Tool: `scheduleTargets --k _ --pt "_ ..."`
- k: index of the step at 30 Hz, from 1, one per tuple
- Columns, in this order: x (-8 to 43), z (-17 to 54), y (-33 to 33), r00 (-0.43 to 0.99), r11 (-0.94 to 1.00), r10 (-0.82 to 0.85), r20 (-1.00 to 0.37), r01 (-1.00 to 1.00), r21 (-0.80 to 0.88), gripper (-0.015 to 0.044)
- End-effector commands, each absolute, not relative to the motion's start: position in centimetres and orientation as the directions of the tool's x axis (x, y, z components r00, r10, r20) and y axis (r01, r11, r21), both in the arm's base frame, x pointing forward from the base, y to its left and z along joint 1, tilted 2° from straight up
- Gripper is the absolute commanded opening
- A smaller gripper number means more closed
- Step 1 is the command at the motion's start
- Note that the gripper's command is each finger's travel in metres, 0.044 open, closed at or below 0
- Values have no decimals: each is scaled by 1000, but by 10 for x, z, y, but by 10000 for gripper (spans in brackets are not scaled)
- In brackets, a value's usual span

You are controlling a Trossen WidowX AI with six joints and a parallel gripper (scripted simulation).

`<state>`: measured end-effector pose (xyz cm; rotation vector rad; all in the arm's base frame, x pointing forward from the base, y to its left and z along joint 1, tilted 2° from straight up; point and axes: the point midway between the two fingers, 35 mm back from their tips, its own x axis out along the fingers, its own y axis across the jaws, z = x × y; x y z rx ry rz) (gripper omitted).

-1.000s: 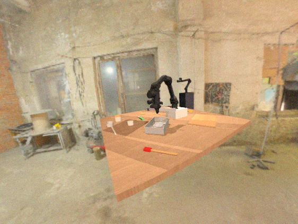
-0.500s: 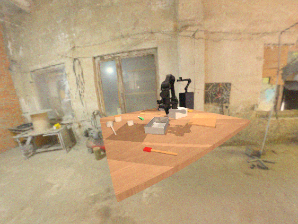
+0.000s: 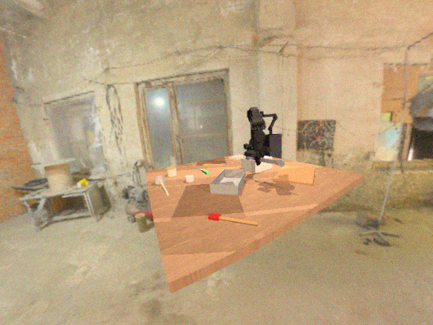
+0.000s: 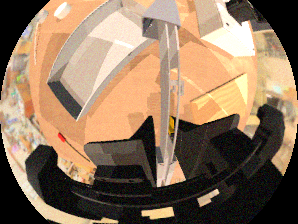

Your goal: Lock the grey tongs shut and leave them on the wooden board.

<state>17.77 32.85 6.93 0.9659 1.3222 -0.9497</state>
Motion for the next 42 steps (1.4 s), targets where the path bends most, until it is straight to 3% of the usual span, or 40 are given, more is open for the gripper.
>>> scheduleTargets --k 1,10,16,27,42 --pt "156 72 339 26 262 5 -1000 965 26 -150" --pt "109 71 356 23 113 7 -1000 993 23 -150" --pt "107 71 356 23 130 7 -1000 991 23 -150" --pt "86 70 360 21 509 8 -1000 861 22 -150" --pt "54 72 363 24 891 18 -1000 453 27 -150"
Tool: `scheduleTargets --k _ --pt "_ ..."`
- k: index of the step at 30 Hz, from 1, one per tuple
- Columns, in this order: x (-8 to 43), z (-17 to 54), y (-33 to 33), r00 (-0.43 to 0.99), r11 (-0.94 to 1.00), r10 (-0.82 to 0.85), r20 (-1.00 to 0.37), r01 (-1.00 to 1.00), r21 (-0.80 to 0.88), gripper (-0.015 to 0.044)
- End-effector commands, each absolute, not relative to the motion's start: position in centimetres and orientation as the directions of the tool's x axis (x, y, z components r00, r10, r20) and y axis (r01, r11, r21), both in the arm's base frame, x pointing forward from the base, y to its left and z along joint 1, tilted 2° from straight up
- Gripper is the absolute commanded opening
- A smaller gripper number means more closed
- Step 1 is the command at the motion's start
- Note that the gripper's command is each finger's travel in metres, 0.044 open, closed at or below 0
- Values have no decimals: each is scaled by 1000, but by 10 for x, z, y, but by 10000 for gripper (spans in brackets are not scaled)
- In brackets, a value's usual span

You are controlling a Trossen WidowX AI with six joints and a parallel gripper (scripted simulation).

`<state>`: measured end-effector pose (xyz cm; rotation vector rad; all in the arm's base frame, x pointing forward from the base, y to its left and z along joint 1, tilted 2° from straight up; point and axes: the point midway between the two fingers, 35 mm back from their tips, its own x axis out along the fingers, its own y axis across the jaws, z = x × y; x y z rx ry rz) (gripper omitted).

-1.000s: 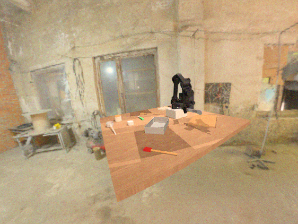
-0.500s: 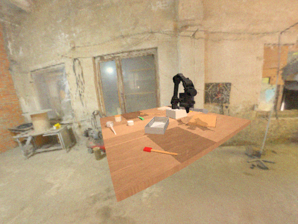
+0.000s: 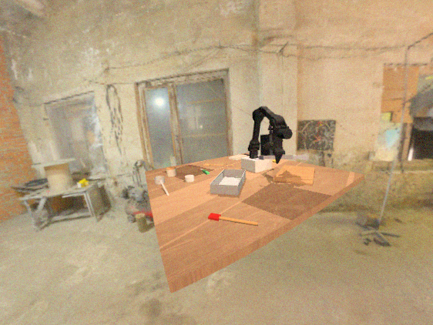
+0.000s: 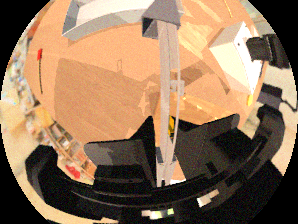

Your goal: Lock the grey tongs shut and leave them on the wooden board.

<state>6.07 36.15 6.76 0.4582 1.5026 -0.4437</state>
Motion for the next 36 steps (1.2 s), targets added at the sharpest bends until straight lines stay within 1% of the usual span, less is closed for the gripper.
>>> scheduleTargets --k 1,10,18,27,36 --pt "52 72 363 24 909 18 -1000 417 26 -150" --pt "33 71 363 21 998 18 -1000 65 19 -150" --pt "17 71 363 18 967 18 -1000 -255 12 -150" --pt "-1 71 362 16 813 17 -1000 -583 5 -150" --pt "-19 70 361 14 552 17 -1000 -834 -2 -150"
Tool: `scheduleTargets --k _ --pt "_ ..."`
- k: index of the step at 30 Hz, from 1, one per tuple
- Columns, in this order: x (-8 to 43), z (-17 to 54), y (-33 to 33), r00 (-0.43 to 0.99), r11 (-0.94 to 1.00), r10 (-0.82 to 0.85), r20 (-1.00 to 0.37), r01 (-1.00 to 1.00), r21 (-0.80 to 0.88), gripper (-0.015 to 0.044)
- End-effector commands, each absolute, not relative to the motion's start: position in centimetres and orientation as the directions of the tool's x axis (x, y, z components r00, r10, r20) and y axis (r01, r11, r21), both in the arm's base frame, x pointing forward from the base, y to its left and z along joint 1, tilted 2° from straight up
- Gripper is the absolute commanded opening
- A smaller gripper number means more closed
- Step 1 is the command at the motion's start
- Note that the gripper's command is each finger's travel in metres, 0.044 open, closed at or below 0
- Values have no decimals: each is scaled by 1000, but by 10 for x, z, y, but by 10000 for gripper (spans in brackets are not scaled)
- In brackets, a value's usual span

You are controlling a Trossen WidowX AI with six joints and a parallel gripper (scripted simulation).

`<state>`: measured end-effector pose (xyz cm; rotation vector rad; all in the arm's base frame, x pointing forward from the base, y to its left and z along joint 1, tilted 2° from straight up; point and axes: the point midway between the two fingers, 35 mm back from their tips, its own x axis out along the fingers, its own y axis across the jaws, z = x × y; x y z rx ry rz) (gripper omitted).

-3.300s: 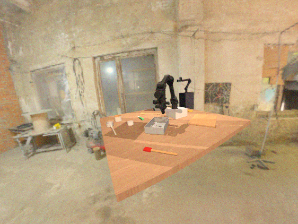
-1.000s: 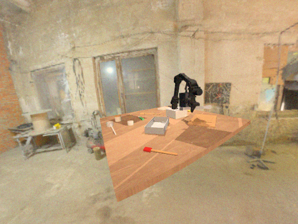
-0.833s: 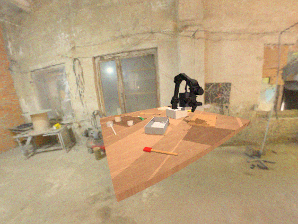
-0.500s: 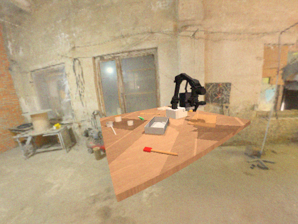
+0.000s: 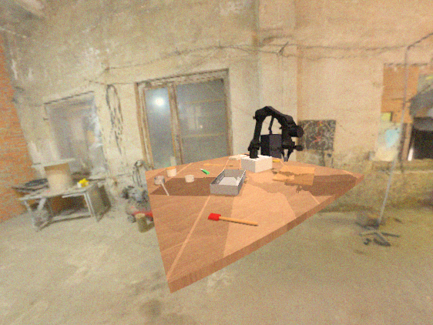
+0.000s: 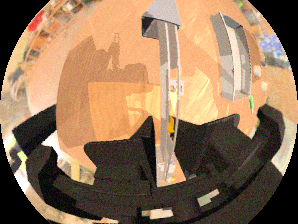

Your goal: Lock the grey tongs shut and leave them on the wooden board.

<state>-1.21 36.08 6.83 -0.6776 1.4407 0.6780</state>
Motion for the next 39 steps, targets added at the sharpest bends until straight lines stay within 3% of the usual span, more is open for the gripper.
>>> scheduleTargets --k 1,10,19,29,39 --pt "-21 70 360 13 518 16 -1000 -855 -3 -150" --pt "-39 70 357 11 180 15 -1000 -984 -8 -150" --pt "-57 70 354 9 -183 16 -1000 -983 -12 -150" --pt "-76 69 348 7 -555 14 -1000 -832 -14 -150" --pt "-95 69 342 5 -837 12 -1000 -547 -13 -150"
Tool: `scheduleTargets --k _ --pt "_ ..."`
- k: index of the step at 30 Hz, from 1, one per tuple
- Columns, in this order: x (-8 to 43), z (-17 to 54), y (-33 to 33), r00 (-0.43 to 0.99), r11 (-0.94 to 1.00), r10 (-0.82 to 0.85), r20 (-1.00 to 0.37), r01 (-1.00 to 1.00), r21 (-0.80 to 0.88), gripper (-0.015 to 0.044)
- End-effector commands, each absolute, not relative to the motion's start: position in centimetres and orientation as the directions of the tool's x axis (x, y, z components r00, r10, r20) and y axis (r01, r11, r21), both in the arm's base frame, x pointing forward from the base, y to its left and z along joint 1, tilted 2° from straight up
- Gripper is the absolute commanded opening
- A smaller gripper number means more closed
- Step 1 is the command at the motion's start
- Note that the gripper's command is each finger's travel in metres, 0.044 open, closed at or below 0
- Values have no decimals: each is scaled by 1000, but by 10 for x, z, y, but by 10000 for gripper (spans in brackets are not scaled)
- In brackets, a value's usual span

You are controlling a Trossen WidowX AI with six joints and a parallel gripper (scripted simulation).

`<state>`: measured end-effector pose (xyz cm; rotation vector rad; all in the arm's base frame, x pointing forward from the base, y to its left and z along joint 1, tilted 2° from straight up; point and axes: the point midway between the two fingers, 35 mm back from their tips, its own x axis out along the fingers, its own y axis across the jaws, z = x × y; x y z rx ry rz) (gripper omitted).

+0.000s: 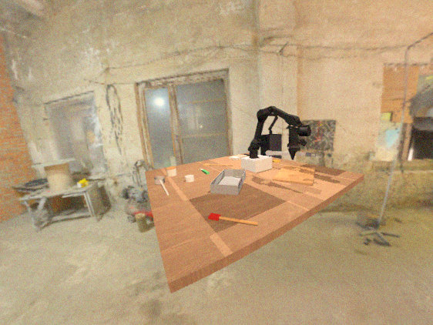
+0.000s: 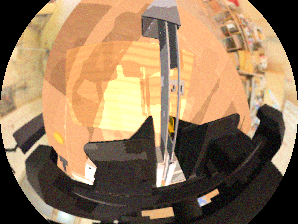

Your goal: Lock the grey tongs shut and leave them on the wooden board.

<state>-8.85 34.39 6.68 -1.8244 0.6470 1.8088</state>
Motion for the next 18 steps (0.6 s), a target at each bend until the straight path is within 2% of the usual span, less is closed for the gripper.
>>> scheduleTargets --k 1,10,18 --pt "-97 69 341 5 -859 12 -1000 -513 -13 -150" --pt "-114 68 335 3 -985 10 -1000 -174 -10 -150" --pt "-128 68 328 2 -989 8 -1000 148 -8 -150"
